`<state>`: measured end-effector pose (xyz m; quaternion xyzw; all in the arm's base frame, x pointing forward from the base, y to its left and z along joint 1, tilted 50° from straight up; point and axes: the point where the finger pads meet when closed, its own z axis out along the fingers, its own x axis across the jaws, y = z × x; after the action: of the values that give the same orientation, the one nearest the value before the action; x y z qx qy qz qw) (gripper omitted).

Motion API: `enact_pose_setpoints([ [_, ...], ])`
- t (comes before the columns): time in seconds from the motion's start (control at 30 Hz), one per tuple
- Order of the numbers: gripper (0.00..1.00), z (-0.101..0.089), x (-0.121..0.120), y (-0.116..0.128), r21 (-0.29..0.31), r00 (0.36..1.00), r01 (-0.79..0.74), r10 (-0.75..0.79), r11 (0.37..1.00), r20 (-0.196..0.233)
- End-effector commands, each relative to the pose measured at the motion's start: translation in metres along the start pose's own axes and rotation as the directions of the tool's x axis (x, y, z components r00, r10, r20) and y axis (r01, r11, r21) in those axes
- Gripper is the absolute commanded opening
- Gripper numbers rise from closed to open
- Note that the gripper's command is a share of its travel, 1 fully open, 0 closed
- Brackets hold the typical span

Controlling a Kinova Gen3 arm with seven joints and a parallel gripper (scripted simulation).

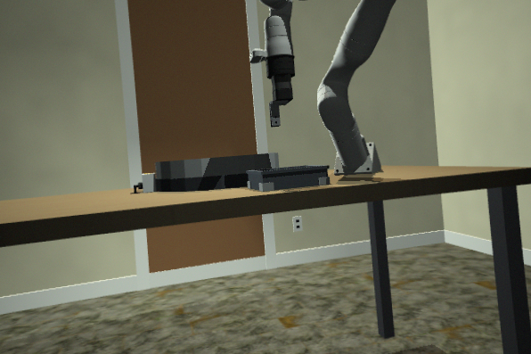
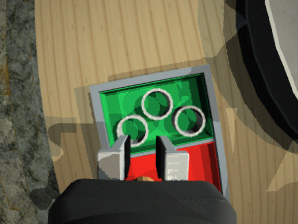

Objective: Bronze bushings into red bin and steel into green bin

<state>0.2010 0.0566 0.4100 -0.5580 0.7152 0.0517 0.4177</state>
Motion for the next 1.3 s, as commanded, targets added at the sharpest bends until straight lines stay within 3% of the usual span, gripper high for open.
enact_pose_setpoints([
  [0.0, 0.47, 0.0, 0.0, 0.0, 0.001, 1.0, 0.0, 0.0, 1.0, 0.0],
  [0.17, 0.47, 0.0, 0.0, 0.0, 0.001, 1.0, 0.0, 0.0, 1.0, 0.0],
  [0.33, 0.45, 0.002, 0.053, -0.001, 0.004, 0.973, 0.23, -0.23, 0.973, -0.009],
  [0.6, 0.45, 0.003, 0.057, 0.0, 0.001, 0.964, 0.265, -0.265, 0.964, 0.0],
  [0.73, 0.45, 0.005, 0.102, 0.0, 0.001, 0.889, 0.459, -0.459, 0.889, -0.002],
  [1.1, 0.45, 0.007, 0.126, 0.0, 0.001, 0.831, 0.556, -0.556, 0.831, 0.0],
  [1.2, 0.45, 0.009, 0.161, 0.0, 0.0, 0.731, 0.682, -0.682, 0.731, -0.001],
  [1.27, 0.45, 0.008, 0.171, 0.0, -0.002, 0.71, 0.705, -0.704, 0.71, -0.013],
])
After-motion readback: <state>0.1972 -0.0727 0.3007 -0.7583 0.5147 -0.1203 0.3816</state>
